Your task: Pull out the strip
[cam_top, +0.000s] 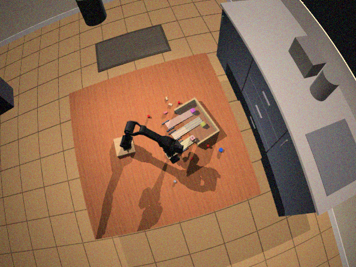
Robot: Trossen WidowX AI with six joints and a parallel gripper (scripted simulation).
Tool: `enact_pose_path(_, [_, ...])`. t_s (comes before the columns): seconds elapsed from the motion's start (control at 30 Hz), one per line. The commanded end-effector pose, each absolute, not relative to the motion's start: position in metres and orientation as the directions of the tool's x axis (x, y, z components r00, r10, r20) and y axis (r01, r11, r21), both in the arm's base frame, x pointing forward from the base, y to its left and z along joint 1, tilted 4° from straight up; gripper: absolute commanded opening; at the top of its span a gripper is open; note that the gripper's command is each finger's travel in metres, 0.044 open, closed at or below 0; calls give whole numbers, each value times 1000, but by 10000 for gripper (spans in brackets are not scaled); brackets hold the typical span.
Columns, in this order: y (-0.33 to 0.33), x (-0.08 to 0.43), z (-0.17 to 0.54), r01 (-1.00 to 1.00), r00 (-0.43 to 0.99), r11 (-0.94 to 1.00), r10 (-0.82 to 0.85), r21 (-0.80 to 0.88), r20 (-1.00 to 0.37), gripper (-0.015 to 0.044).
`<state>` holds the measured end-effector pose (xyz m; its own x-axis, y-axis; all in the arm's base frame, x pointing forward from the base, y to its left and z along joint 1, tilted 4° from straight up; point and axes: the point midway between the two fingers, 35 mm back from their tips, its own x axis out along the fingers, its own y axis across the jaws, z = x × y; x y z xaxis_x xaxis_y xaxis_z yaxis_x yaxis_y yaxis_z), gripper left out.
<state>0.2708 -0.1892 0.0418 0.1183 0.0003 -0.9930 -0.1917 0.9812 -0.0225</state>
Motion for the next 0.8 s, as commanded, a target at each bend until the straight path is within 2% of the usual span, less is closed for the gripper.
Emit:
enact_pose_path(0.0, [-189, 257, 36, -189, 97, 982, 9, -10, -995, 0])
enact_pose_path(0.77, [-195, 221, 32, -189, 94, 982, 8, -10, -996, 0])
